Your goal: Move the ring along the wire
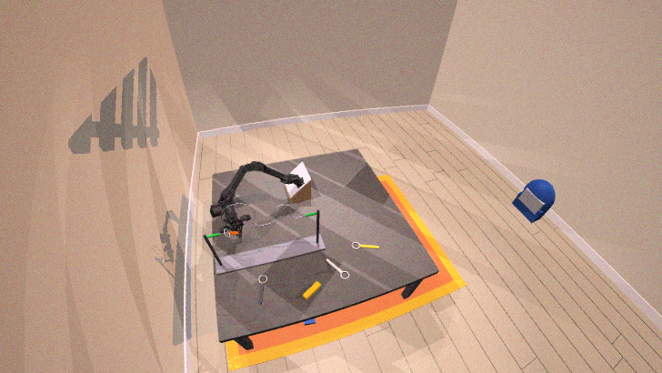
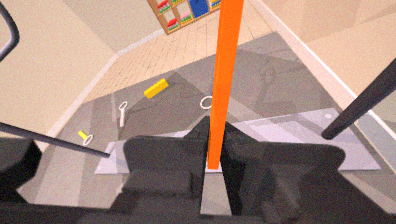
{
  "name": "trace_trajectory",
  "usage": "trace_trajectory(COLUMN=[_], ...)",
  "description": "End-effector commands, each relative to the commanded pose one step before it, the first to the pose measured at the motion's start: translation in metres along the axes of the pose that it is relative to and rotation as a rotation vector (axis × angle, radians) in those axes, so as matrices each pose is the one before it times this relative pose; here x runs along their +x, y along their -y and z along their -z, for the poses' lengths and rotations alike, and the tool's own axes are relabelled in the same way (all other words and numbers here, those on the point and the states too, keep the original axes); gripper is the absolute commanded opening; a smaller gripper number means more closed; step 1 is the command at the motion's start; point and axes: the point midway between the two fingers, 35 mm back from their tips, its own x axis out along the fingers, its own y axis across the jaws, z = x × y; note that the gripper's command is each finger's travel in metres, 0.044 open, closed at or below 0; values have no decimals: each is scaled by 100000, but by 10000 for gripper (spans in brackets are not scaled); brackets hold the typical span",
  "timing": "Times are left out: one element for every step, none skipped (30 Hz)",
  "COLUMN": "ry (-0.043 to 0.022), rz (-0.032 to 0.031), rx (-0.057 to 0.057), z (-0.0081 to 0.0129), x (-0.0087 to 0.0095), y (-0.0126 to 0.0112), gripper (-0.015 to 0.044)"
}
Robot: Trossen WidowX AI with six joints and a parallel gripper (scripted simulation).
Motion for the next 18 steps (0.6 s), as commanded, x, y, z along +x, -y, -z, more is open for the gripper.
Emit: trace_trajectory(ry=[965,29,30,30,31,30,29,28,22,28,33,35,22,23,26,27,26,26], rz=[-4584,-1177,-1178,-1203,-1215,-1129,-1014,-1124,-791,-909,-1083,-1218,-938,-936,-1008,-1017,-986,-979], rx=[6723,2066,2071,2115,2138,1989,1788,1983,1395,1604,1911,2155,1661,1658,1786,1803,1749,1739], z=[-412,2,3,-2,-2,0,2,2,-1,-3,-3,2,2,2,0,-2,-2,-1], x=[-248,4,4,1,1,2,3,3,1,1,1,4,2,3,2,1,1,1], y=[-1521,-344,-345,-350,-353,-328,-295,-327,-229,-263,-314,-354,-272,-272,-293,-295,-287,-285], gripper=[-150,-150,-150,-150,-150,-150,-150,-150,-150,-150,-150,-150,-150,-150,-150,-150,-150,-150])
